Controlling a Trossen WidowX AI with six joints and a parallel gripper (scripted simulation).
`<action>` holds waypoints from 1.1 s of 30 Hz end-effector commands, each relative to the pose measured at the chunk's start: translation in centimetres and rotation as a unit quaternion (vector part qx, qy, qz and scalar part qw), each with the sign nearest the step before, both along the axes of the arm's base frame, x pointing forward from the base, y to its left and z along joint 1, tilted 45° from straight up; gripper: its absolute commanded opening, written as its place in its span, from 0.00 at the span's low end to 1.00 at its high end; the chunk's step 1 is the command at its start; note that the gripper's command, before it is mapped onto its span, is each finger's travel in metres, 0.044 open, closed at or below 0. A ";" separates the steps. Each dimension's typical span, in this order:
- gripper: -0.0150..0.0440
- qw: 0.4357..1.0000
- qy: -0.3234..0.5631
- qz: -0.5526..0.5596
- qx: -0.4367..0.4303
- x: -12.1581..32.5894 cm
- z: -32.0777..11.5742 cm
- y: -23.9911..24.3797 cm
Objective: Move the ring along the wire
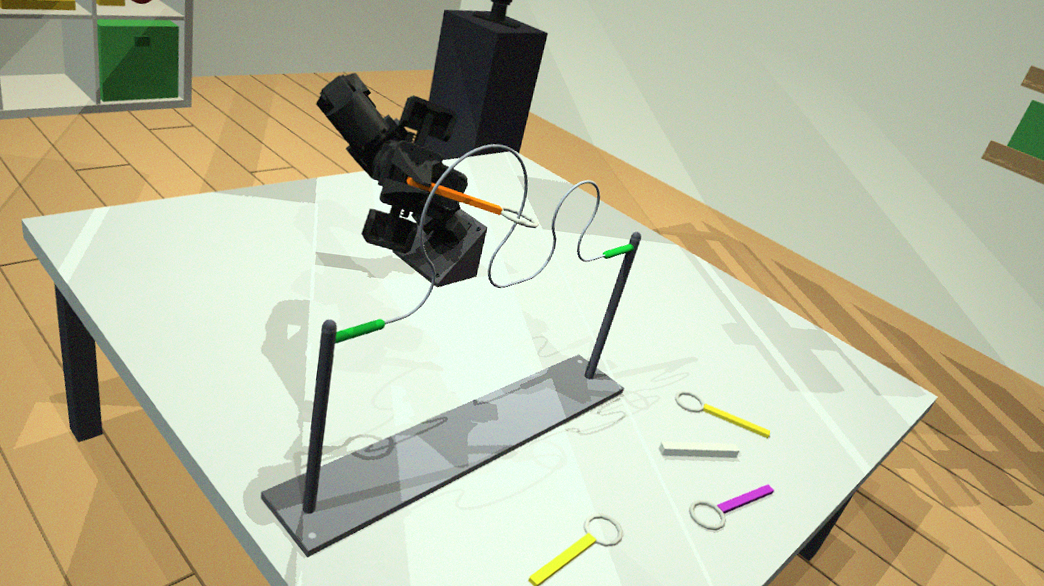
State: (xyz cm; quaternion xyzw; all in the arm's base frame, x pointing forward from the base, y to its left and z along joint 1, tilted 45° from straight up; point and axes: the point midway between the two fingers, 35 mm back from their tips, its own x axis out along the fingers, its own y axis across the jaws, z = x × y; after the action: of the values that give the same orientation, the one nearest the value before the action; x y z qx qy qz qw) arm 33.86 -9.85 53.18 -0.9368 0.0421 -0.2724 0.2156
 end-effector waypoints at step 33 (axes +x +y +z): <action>0.00 0.986 0.012 -0.002 -0.166 0.0 0.3 0.1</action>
State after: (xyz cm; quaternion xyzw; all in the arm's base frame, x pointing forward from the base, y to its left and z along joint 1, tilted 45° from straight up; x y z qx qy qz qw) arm 33.84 -9.55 53.52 -0.9623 0.0028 -0.2649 0.0618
